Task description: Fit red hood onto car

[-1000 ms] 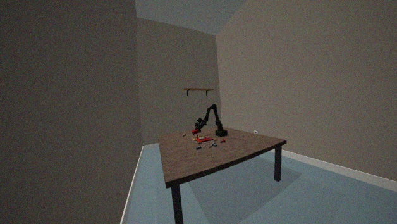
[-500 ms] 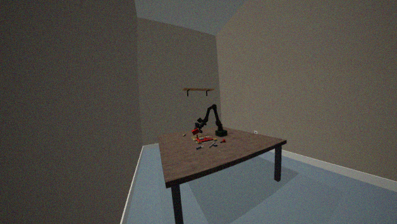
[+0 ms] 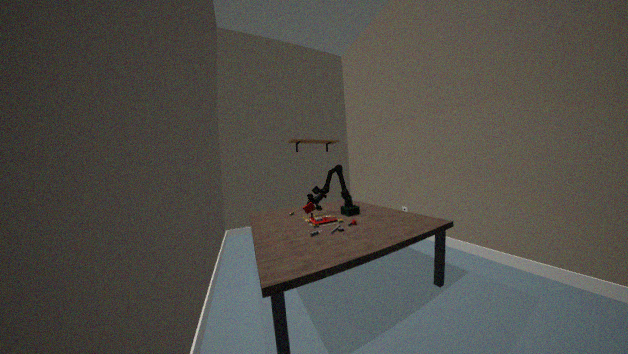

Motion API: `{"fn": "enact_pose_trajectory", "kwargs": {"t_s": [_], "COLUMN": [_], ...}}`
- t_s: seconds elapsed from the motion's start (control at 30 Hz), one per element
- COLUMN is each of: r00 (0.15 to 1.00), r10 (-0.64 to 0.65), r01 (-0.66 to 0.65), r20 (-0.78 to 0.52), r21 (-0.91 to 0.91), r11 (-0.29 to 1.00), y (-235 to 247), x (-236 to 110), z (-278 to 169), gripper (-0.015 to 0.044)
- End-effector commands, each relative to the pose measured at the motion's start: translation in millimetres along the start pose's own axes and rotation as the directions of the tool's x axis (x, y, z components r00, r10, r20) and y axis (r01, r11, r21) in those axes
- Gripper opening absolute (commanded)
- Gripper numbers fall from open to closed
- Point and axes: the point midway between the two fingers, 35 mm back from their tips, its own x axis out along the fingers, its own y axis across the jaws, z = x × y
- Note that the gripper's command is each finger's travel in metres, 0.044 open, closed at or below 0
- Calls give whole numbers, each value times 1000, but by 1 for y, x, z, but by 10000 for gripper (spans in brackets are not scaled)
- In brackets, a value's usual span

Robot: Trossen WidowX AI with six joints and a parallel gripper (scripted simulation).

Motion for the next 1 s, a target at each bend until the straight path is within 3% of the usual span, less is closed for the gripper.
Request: {"fn": "enact_pose_trajectory", "kwargs": {"t_s": [0.0,0.47,0.97], "r00": [1000,1000,1000], "r10": [2,2,1], "r01": [-2,0,3], "r20": [-4,-4,-4], "r21": [131,525,851], "r11": [991,851,525], "y": [-1,-12,-37], "x": [0,3,8], "z": [0,3,9], "gripper": [0,0,0]}}
